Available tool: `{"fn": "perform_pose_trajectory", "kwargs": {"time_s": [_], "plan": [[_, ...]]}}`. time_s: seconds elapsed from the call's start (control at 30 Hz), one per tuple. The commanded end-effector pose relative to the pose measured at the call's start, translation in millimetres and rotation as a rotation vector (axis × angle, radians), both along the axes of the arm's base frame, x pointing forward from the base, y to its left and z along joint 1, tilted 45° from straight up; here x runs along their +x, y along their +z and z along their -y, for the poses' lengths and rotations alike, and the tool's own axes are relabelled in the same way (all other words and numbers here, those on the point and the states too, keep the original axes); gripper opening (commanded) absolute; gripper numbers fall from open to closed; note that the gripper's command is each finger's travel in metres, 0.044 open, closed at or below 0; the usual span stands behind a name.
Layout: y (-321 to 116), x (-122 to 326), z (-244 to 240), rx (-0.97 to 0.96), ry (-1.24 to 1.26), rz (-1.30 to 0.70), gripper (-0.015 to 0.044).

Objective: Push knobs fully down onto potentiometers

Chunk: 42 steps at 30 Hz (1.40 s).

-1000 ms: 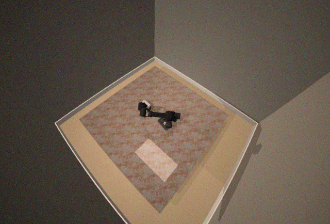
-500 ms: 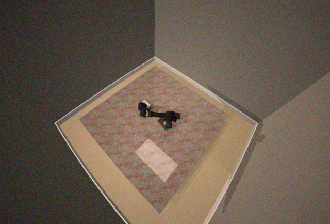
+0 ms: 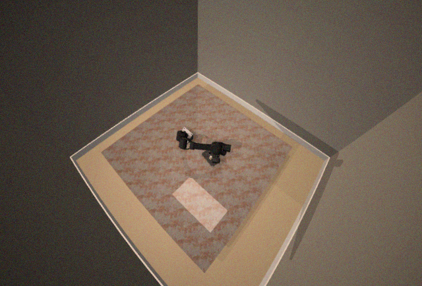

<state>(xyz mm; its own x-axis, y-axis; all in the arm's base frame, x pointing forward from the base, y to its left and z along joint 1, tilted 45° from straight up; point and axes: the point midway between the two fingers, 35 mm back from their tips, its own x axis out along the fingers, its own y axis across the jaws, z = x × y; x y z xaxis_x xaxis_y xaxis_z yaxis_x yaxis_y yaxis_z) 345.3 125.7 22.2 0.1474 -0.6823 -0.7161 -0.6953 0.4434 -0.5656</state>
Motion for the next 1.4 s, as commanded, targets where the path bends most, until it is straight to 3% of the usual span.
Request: {"fn": "perform_pose_trajectory", "kwargs": {"time_s": [0.0,0.27,0.57,0.83,1.03,1.37], "plan": [[4,1,-3,-0.001,-0.008,0.006,0.0000],[12,-1,-10,0.000,-0.008,0.006,0.0000],[10,-2,-6,-0.002,-0.007,0.005,0.0236],[30,-105,-5,0.009,-0.004,-0.005,0.0440],[38,-175,20,-0.002,-0.008,-0.006,0.0440],[38,-177,21,-0.003,-0.008,-0.006,0.0440]]}}
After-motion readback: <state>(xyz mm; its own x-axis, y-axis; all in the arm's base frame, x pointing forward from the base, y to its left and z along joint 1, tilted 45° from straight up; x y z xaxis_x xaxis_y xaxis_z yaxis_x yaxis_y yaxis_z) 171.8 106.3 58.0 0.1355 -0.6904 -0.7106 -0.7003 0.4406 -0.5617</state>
